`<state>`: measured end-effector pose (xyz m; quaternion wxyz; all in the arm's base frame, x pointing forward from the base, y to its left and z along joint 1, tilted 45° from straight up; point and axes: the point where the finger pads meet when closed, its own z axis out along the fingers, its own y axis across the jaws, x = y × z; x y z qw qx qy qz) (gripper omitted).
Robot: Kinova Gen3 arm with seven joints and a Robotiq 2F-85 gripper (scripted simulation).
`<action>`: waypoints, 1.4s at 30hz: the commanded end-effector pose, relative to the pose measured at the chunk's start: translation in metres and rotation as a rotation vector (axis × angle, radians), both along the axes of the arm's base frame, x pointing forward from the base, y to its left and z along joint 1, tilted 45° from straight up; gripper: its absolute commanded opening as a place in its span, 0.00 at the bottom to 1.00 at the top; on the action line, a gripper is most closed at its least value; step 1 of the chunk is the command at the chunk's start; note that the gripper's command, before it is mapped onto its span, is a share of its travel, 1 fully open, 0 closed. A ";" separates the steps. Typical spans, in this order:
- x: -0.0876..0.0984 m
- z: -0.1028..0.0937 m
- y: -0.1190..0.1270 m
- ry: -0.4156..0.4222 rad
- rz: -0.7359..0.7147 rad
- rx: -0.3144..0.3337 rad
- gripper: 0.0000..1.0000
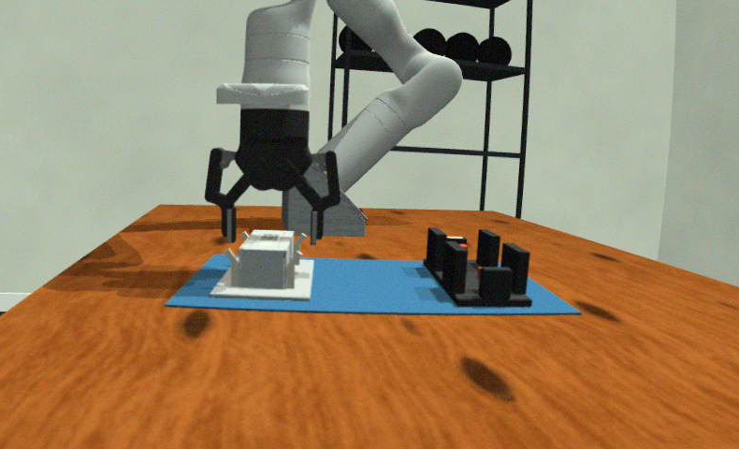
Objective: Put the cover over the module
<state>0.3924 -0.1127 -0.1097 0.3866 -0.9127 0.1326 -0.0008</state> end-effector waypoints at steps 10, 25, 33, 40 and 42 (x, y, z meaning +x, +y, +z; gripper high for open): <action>-0.003 0.033 -0.039 -0.004 -0.011 -0.012 1.00; -0.010 0.075 -0.080 -0.004 -0.011 -0.012 1.00; -0.009 0.073 -0.078 -0.004 -0.010 -0.010 1.00; -0.009 0.069 -0.075 -0.004 -0.011 -0.012 1.00; -0.009 0.069 -0.075 -0.004 -0.011 -0.012 1.00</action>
